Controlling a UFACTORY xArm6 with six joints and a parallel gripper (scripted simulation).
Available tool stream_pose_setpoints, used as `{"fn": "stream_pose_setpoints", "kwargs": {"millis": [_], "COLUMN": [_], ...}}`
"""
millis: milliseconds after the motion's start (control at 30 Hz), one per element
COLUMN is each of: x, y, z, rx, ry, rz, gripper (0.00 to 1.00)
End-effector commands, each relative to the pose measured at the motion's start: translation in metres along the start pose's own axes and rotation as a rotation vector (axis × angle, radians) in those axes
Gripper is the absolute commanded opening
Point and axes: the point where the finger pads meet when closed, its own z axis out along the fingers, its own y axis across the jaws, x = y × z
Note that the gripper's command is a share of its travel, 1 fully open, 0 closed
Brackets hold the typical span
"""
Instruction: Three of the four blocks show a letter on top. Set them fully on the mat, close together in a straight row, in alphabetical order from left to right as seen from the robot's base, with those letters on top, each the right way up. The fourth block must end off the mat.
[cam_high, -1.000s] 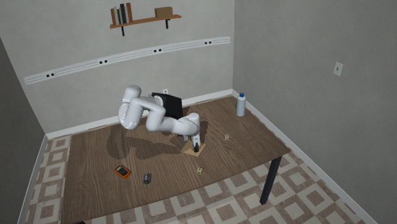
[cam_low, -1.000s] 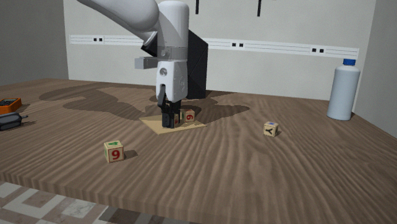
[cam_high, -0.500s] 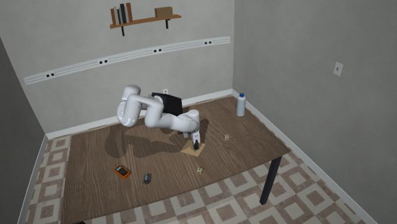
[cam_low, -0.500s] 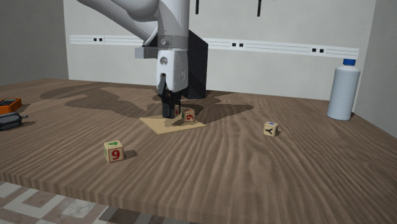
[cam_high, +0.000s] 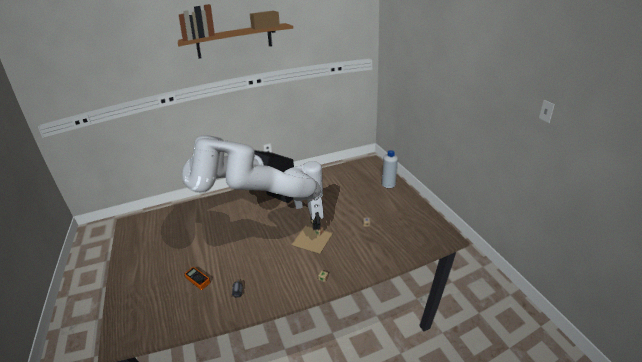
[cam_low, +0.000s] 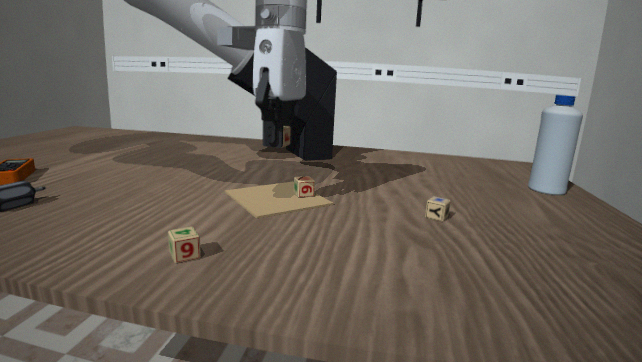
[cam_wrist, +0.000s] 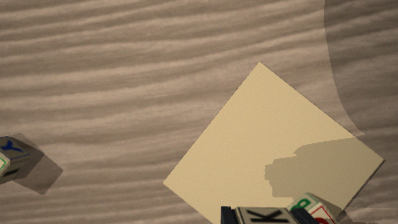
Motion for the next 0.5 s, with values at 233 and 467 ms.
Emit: {"fn": "stream_pose_setpoints", "kwargs": {"millis": [233,467], "x": [0.000,0.004], "y": [0.000,0.010], "z": [-0.005,-0.005], "rx": [0.001,0.001], "ry": [-0.001,-0.001], "rz": [-0.018,-0.227], "gripper": [0.28,0.28]}}
